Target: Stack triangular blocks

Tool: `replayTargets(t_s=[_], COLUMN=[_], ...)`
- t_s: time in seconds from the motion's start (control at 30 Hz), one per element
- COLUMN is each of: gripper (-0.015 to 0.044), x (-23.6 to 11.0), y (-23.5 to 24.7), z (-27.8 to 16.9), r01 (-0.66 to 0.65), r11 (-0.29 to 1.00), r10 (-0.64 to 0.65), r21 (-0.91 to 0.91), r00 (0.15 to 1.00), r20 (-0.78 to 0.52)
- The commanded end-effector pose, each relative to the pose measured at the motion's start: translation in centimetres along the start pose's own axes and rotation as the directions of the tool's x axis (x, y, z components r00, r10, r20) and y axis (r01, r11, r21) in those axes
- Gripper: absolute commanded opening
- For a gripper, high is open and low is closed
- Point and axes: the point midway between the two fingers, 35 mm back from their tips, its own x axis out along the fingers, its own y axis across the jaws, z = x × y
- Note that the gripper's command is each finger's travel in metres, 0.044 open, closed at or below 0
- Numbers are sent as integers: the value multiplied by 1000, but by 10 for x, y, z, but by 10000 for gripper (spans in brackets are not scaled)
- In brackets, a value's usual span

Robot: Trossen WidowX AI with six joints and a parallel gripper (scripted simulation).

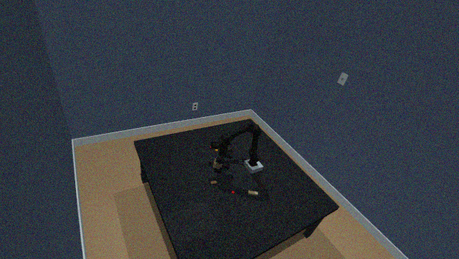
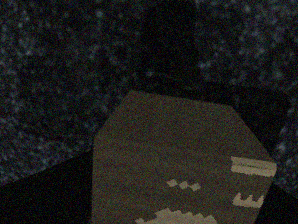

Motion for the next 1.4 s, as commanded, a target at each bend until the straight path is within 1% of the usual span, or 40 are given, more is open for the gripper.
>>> replayTargets(t_s=[0.0, 1.37], gripper=[0, 0], x=[0, 20], y=[0, 1], z=[-1, -10], r01=[-4, -4], r11=[1000, 1000], r10=[4, 4], r21=[-9, -11], r00=[1000, 1000], r20=[-5, -7])
